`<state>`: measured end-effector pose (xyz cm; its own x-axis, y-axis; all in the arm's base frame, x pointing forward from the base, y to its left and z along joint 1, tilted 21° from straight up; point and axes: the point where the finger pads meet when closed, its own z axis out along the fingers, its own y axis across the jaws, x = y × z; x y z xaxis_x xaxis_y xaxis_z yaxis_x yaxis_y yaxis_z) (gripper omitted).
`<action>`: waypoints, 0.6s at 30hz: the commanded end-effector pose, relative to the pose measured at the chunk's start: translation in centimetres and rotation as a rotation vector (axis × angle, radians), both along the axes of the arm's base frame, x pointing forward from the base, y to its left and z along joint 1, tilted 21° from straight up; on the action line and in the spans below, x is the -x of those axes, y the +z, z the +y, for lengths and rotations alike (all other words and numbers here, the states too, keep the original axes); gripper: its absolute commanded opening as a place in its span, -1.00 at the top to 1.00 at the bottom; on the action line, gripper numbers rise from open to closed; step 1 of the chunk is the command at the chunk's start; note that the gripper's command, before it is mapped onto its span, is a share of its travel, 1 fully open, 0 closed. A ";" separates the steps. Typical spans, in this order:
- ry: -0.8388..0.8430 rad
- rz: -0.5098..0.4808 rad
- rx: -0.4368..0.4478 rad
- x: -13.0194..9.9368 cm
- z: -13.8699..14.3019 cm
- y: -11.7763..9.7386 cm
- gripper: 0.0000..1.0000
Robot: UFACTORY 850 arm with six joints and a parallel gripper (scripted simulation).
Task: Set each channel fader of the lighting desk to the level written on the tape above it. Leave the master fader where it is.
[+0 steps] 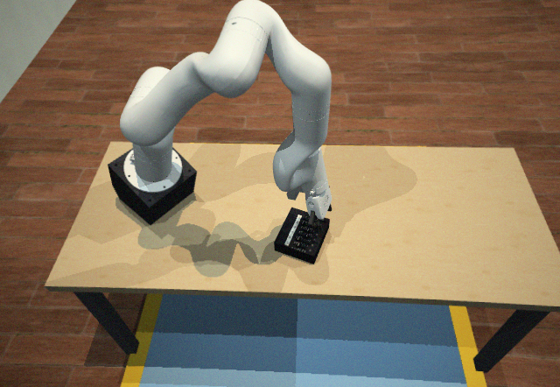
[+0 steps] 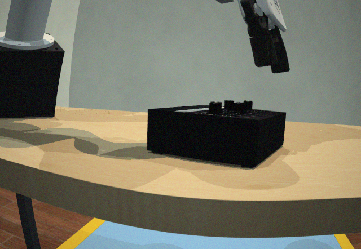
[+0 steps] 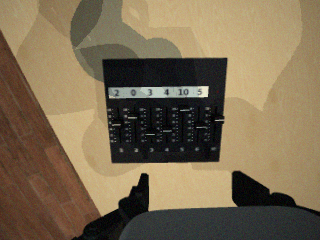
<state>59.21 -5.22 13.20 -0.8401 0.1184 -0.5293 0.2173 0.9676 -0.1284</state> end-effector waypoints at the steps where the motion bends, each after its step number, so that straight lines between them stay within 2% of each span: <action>1: -0.069 -0.002 -0.027 0.5 -0.3 0.4 -1.00; 7: -0.413 -0.014 -0.176 3.4 -1.3 1.7 -1.00; 9: -0.413 -0.014 -0.176 3.4 -1.3 1.7 -1.00; 12: -0.638 -0.028 -0.286 5.2 -1.3 2.6 -1.00; 18: -0.945 -0.062 -0.461 7.7 -0.4 4.0 -1.00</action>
